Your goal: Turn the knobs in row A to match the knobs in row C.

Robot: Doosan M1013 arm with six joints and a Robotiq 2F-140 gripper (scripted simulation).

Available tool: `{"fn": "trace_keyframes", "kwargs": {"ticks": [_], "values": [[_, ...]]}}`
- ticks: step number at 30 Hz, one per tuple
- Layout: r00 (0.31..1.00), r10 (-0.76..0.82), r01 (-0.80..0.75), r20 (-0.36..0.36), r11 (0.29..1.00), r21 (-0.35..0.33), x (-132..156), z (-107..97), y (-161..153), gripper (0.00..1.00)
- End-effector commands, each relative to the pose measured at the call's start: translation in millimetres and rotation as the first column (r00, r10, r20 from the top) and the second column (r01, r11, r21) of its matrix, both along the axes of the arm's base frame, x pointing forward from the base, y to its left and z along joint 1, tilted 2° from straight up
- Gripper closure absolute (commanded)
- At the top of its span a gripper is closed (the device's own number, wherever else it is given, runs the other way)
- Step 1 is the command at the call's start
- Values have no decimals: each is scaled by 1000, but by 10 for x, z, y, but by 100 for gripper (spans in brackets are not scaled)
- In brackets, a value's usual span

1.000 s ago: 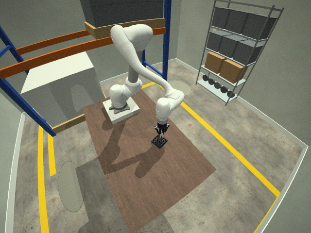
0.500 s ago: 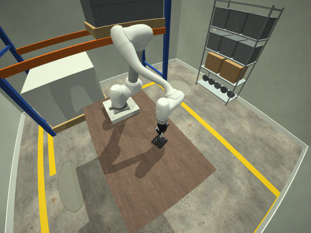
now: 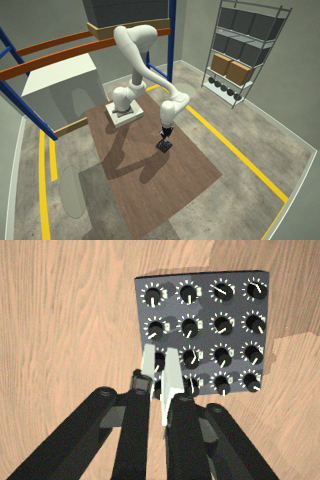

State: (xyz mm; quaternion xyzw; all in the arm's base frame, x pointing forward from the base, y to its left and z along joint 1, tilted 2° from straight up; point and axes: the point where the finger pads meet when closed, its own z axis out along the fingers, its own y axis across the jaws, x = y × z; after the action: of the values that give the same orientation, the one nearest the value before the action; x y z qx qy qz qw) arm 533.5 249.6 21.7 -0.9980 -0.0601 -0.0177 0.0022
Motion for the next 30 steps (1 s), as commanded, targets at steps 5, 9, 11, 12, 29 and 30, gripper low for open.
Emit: {"fn": "trace_keyframes", "kwargs": {"ticks": [5, 9, 11, 12, 29, 30], "values": [[1000, 0, 0, 0, 1000, 0, 0, 1, 0, 95], [1000, 0, 0, 0, 1000, 0, 0, 1, 0, 95], [1000, 0, 0, 0, 1000, 0, 0, 1, 0, 88], [1000, 0, 0, 0, 1000, 0, 0, 1, 0, 88], [1000, 0, 0, 0, 1000, 0, 0, 1, 0, 88], [1000, 0, 0, 0, 1000, 0, 0, 1, 0, 88]]}}
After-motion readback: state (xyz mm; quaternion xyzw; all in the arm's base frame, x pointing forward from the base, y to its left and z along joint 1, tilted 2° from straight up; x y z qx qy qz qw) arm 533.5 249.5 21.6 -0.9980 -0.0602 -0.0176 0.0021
